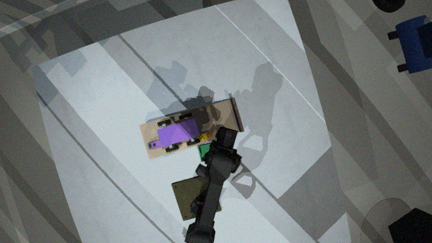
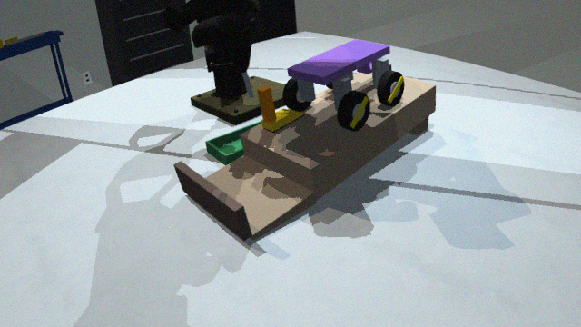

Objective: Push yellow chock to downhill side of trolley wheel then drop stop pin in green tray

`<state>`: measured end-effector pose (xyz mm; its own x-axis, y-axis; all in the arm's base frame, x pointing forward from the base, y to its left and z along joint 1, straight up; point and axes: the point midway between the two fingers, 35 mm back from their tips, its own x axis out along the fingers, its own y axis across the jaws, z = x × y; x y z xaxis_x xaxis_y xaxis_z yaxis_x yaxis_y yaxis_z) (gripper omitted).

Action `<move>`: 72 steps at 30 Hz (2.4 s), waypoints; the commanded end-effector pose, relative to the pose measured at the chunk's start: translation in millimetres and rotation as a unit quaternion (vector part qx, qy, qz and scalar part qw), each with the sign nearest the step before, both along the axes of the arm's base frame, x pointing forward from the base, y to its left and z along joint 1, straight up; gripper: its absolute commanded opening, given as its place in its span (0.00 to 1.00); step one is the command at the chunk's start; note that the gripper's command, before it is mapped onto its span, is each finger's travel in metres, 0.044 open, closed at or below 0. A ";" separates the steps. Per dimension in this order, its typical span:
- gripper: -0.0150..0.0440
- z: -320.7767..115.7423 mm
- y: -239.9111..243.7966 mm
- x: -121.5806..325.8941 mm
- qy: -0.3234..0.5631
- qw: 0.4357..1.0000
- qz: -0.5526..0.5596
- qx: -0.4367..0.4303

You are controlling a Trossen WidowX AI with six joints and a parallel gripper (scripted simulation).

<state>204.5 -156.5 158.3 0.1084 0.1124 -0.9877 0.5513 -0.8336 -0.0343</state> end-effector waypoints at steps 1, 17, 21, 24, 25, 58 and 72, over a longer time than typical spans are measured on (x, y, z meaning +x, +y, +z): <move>0.25 -2.3 1.6 -1.1 0.013 0.998 -0.056 -0.002; 0.25 -2.2 4.4 0.7 0.050 0.955 -0.292 -0.022; 0.25 -2.0 5.1 1.2 0.055 0.935 -0.349 -0.028; 0.25 -1.8 5.4 1.5 0.057 0.922 -0.381 -0.031; 0.25 -1.8 5.4 1.6 0.057 0.921 -0.384 -0.032; 0.25 -53.8 -4.7 -14.8 0.047 0.903 -0.411 -0.118; 0.25 -85.8 -20.4 -20.5 0.047 0.902 -0.411 -0.119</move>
